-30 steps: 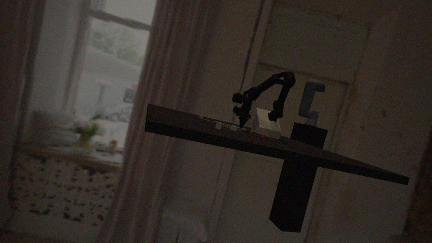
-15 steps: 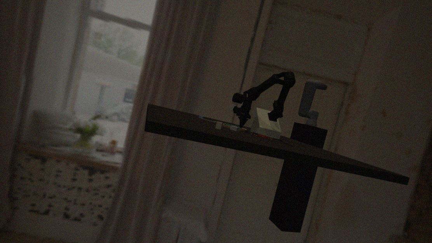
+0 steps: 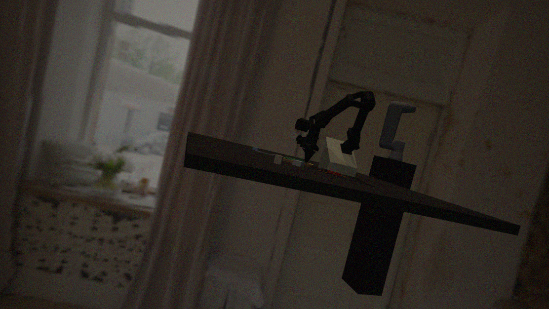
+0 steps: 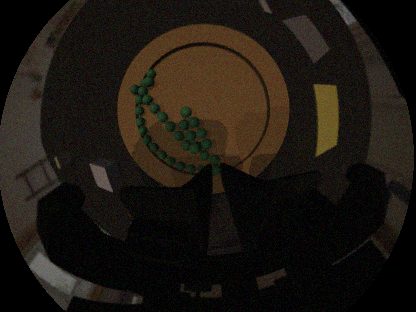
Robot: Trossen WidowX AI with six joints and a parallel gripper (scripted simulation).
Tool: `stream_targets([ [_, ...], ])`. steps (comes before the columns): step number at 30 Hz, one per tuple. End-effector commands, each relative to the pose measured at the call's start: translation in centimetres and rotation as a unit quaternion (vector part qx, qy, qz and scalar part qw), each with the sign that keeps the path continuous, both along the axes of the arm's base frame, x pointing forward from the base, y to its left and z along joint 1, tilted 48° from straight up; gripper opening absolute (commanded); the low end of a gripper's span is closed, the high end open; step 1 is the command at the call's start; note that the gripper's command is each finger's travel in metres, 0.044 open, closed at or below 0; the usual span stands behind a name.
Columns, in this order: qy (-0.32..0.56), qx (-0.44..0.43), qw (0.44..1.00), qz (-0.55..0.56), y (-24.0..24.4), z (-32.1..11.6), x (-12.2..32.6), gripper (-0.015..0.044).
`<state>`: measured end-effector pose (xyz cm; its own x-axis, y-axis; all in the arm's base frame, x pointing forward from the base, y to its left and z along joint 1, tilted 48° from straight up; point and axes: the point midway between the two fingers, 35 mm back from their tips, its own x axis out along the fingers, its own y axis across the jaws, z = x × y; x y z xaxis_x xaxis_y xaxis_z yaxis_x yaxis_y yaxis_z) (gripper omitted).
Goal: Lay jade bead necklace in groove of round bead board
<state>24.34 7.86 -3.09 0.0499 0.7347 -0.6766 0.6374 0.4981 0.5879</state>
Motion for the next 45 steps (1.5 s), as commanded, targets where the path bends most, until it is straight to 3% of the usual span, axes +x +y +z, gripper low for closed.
stream_targets([
  [1, 0.008, 0.003, 1.000, 0.001, 0.22, -0.10, -0.37, 0.0000],
  [32, 0.008, 0.003, 1.000, 0.001, 0.22, -0.10, -0.37, 0.0000],
  [45, 0.001, 0.000, 1.000, 0.000, -0.01, 0.02, -0.03, 0.0341],
])
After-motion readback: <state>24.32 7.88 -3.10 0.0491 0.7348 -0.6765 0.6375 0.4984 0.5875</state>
